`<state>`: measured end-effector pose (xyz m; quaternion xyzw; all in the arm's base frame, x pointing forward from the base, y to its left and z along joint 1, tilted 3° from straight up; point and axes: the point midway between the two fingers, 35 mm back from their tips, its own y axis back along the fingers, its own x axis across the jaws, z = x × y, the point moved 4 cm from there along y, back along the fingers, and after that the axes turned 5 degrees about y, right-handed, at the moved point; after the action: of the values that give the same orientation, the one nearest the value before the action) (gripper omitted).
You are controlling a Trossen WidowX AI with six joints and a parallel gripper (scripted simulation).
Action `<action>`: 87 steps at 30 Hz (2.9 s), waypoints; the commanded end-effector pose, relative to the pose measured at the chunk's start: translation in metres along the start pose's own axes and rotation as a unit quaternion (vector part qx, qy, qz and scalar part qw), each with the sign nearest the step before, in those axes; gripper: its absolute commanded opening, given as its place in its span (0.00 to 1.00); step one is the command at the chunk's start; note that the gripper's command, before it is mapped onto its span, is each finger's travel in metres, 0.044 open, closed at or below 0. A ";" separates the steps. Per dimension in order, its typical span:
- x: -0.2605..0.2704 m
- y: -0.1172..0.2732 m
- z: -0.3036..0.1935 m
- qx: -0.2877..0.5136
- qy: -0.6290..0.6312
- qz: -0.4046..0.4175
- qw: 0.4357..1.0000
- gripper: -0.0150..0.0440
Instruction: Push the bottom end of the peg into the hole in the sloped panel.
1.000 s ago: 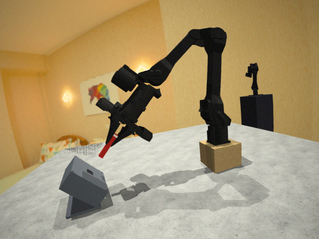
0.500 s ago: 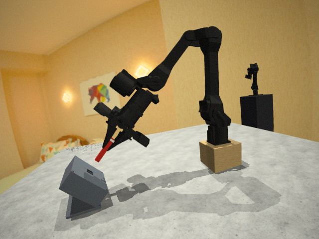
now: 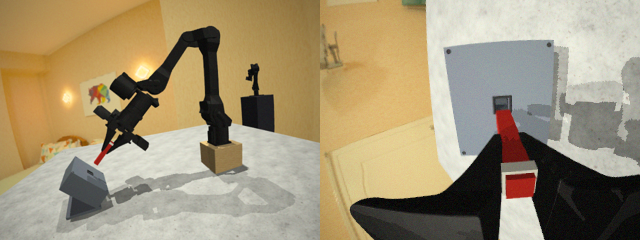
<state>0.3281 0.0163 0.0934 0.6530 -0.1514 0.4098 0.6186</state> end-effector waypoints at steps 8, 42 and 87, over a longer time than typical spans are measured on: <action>-0.001 -0.013 0.000 0.000 -0.003 -0.002 1.000 0.25; 0.000 -0.020 0.000 0.001 -0.001 -0.001 1.000 0.25; -0.001 -0.029 0.001 0.001 -0.001 -0.001 1.000 0.25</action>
<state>0.3477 0.0211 0.0743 0.6542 -0.1508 0.4099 0.6174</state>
